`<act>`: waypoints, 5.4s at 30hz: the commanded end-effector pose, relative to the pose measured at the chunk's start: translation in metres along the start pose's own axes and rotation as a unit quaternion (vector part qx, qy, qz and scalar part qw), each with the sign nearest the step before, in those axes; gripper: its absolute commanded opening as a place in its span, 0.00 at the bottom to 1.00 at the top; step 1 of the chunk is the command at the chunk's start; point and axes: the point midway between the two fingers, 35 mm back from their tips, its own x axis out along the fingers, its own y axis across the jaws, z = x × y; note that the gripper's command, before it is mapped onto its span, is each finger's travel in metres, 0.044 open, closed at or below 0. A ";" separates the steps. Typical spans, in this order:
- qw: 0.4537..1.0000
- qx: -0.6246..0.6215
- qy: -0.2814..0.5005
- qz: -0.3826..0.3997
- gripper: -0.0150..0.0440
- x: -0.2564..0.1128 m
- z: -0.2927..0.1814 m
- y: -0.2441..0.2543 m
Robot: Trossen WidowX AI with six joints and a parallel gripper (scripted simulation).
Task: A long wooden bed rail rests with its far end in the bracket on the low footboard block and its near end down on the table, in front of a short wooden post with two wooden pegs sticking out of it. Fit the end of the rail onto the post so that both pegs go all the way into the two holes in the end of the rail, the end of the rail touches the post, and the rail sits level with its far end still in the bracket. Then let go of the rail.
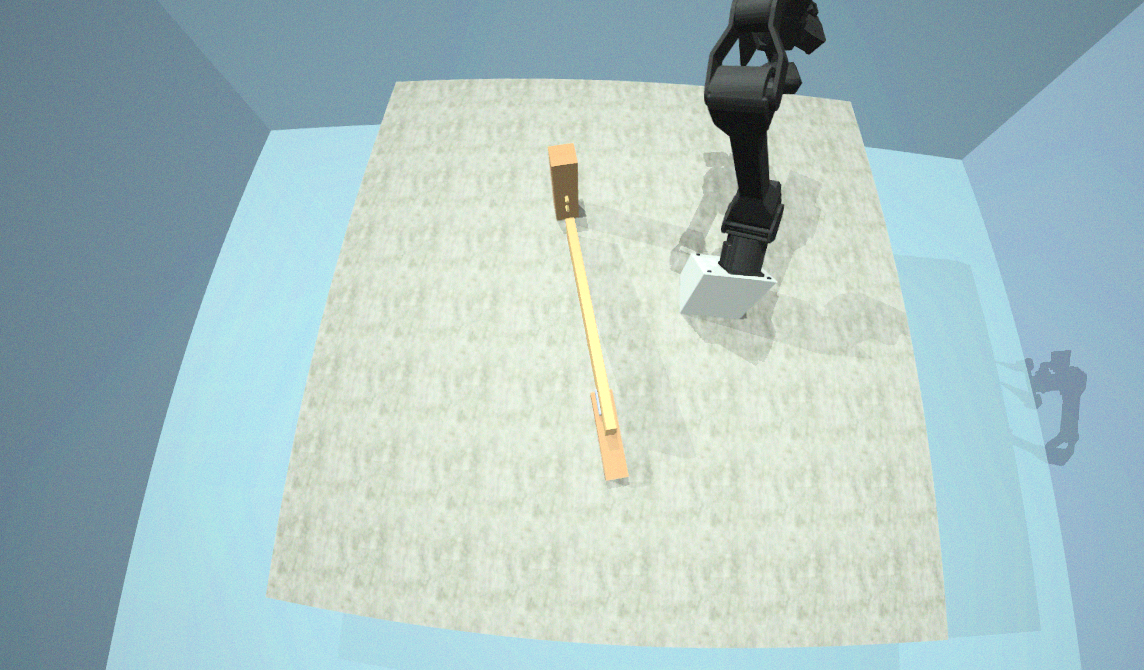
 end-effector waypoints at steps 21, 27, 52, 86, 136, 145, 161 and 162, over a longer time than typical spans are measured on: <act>0.867 -0.453 0.204 0.046 1.00 0.093 -0.074 0.057; 0.763 -0.589 0.251 0.090 1.00 0.109 -0.144 0.060; 0.147 -0.920 0.232 0.280 1.00 0.047 -0.385 -0.100; -0.723 -0.688 0.038 0.057 1.00 0.166 -0.341 -0.227; -0.723 -0.688 0.037 0.055 0.51 0.225 -0.340 -0.235; -0.723 -0.688 0.037 0.055 0.31 0.225 -0.340 -0.235; -0.723 -0.688 0.037 0.055 0.25 0.224 -0.340 -0.236; -0.723 -0.688 0.037 0.055 0.25 0.223 -0.340 -0.236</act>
